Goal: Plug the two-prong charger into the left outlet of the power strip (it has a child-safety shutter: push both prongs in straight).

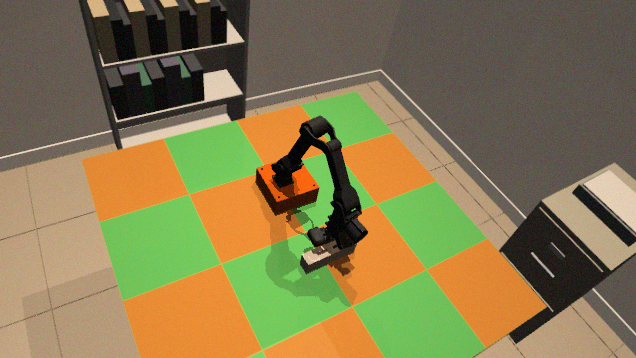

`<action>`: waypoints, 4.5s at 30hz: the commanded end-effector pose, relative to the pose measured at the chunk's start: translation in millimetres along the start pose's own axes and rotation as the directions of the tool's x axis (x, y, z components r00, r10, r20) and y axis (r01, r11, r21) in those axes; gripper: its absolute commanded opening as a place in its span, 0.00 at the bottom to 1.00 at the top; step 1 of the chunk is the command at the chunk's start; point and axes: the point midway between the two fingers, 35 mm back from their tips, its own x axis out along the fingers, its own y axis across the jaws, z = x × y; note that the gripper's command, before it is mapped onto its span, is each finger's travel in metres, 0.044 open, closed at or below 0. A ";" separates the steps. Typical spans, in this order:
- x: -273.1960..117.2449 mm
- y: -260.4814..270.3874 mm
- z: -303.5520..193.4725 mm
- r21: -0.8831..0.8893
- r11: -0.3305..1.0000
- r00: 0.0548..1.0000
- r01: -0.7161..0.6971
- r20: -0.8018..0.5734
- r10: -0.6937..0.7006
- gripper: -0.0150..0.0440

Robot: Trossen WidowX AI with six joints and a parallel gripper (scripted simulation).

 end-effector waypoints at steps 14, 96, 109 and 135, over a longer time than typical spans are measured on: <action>-1.9 -0.1 7.8 0.001 1.000 1.000 0.002 0.031 -0.002 0.25; 1.7 0.0 -7.4 0.001 1.000 1.000 0.001 0.016 -0.001 1.00; 2.2 0.0 -11.3 0.001 1.000 1.000 0.001 0.025 -0.001 1.00; 3.0 0.7 -27.9 0.001 1.000 1.000 0.002 0.028 -0.002 1.00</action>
